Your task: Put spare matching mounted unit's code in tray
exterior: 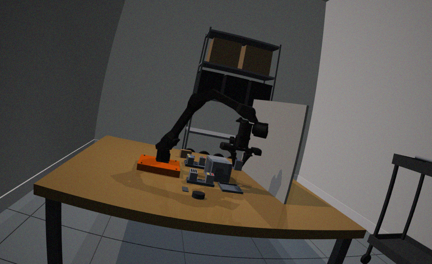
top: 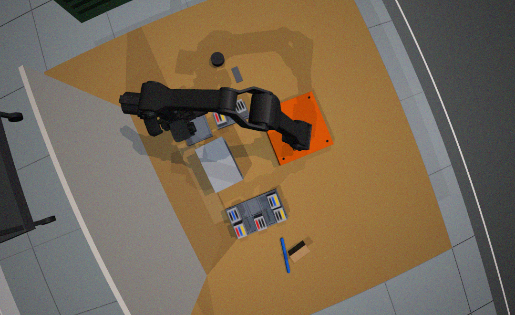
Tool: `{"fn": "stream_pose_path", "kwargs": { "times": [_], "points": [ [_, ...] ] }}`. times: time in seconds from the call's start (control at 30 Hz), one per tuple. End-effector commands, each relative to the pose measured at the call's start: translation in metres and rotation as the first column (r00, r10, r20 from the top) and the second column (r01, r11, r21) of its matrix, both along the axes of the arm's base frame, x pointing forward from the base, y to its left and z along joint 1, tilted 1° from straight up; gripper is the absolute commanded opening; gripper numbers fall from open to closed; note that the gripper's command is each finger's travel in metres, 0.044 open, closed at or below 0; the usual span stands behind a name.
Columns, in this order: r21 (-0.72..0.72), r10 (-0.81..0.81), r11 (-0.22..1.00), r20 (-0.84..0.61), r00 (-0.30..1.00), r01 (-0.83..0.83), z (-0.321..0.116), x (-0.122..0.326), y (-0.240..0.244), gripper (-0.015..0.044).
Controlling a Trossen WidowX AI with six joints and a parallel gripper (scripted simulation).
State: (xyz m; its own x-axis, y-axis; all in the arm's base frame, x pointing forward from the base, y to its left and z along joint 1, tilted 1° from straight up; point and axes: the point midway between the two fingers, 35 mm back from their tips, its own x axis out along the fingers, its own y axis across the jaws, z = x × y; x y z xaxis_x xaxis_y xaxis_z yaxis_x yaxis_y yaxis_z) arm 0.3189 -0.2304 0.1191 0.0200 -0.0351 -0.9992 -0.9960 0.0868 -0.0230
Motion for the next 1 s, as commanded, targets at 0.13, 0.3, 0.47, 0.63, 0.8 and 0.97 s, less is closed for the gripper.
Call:
{"fn": "stream_pose_path", "kwargs": {
  "times": [0.13, 0.3, 0.47, 0.63, 0.8, 0.97],
  "points": [
    [-0.002, 0.003, 1.0, -0.004, 1.0, -0.003, -0.007, 0.0, -0.001, 0.0],
    [-0.002, 0.003, 1.0, -0.004, 1.0, -0.003, -0.011, 0.0, -0.001, 0.0],
    [-0.002, 0.003, 1.0, -0.004, 1.0, -0.003, -0.015, 0.0, -0.001, 0.0],
    [-0.002, 0.003, 1.0, -0.004, 1.0, -0.003, -0.018, 0.0, -0.001, 0.0],
    [-0.002, 0.003, 1.0, -0.004, 1.0, -0.003, -0.022, 0.0, -0.001, 0.0],
    [-0.002, 0.003, 1.0, -0.004, 1.0, -0.003, -0.026, 0.0, -0.001, 0.0]
  ]
}}
